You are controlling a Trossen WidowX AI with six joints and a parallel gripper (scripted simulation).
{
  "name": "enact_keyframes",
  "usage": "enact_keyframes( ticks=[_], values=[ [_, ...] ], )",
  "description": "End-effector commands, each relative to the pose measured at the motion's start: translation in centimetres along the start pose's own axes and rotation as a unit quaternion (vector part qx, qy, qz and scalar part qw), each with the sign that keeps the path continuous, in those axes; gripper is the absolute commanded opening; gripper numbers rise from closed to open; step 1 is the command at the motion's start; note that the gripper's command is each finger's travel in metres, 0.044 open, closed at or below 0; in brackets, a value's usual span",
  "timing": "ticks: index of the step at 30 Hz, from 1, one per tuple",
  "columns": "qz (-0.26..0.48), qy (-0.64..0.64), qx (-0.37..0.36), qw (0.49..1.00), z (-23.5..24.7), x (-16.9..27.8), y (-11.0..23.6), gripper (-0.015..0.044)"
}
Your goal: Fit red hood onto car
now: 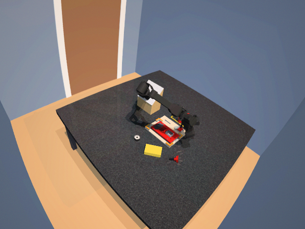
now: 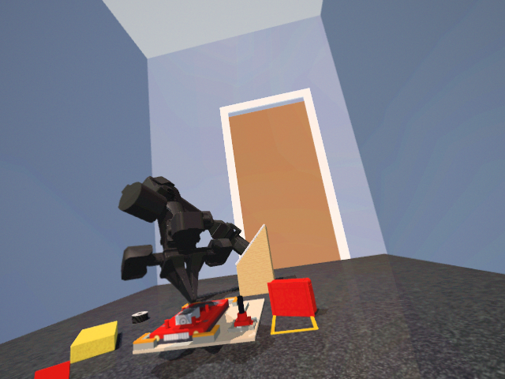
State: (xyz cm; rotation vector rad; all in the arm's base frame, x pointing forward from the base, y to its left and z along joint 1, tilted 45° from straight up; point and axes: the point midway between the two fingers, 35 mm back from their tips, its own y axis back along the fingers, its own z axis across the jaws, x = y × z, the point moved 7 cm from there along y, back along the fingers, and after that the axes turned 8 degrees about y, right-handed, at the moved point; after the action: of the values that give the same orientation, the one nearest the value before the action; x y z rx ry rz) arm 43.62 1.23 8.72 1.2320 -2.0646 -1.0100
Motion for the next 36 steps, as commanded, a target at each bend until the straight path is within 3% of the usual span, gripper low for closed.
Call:
enact_keyframes(
  ticks=[1, 8, 15, 22, 31, 36],
  values=[
    [0.047, 0.024, -0.054, 0.997, 3.7, -2.8, -1.0, 0.0000],
    [0.158, 0.099, -0.122, 0.975, 11.4, -7.1, -1.4, 0.0000],
    [0.264, 0.188, -0.124, 0.938, 18.0, -9.6, -0.5, 0.0000],
    [0.267, 0.191, -0.123, 0.937, 18.2, -9.6, -0.6, 0.0000],
    [0.268, 0.191, -0.123, 0.936, 18.7, -7.2, -4.1, 0.0000],
    [0.268, 0.191, -0.123, 0.936, 18.7, -7.2, -4.2, 0.0000]
  ],
)
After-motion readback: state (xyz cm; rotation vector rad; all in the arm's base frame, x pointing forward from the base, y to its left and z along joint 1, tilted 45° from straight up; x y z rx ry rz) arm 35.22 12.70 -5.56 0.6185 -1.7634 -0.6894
